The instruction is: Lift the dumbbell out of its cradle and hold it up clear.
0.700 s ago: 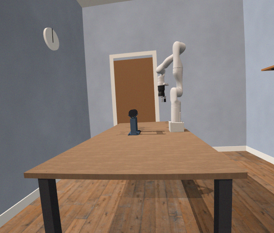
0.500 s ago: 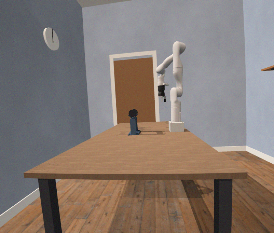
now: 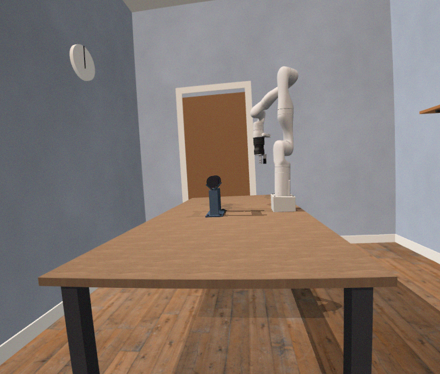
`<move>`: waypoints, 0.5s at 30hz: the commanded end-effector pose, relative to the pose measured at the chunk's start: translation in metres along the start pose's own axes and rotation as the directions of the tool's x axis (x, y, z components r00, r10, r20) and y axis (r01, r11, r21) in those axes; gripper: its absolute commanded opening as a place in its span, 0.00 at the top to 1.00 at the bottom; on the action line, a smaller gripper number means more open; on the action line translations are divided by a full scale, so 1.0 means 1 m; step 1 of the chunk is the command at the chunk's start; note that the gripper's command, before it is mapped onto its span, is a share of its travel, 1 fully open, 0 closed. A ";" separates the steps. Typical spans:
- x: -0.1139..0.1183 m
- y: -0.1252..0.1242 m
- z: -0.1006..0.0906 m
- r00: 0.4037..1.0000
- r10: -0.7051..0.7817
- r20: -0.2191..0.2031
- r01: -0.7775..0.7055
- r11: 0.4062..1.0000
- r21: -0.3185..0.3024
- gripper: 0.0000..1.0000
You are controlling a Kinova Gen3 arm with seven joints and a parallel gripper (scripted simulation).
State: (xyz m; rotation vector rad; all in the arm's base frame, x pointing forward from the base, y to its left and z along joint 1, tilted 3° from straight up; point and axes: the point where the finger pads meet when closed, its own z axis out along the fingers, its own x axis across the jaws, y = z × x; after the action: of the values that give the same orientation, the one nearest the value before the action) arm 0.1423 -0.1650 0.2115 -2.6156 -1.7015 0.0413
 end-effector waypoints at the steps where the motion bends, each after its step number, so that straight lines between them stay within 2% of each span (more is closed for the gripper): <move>1: 0.001 0.003 0.000 1.000 -0.023 0.002 0.023 1.000 0.001 0.00; 5: 0.008 0.017 -0.001 0.990 -0.143 0.013 0.143 0.990 0.012 0.00; 8: 0.020 0.035 -0.002 0.953 -0.303 0.023 0.302 0.953 0.026 0.00; 11: 0.041 0.060 -0.002 0.862 -0.506 0.029 0.504 0.862 0.045 0.00; 13: 0.041 0.060 -0.002 0.862 -0.506 0.029 0.504 0.862 0.045 0.00; 15: 0.062 0.078 -0.002 0.762 -0.647 0.029 0.645 0.762 0.057 0.00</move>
State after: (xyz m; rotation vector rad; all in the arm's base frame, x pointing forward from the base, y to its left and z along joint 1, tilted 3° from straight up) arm 0.2166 -0.1518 0.2154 -2.0098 -2.3862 0.1227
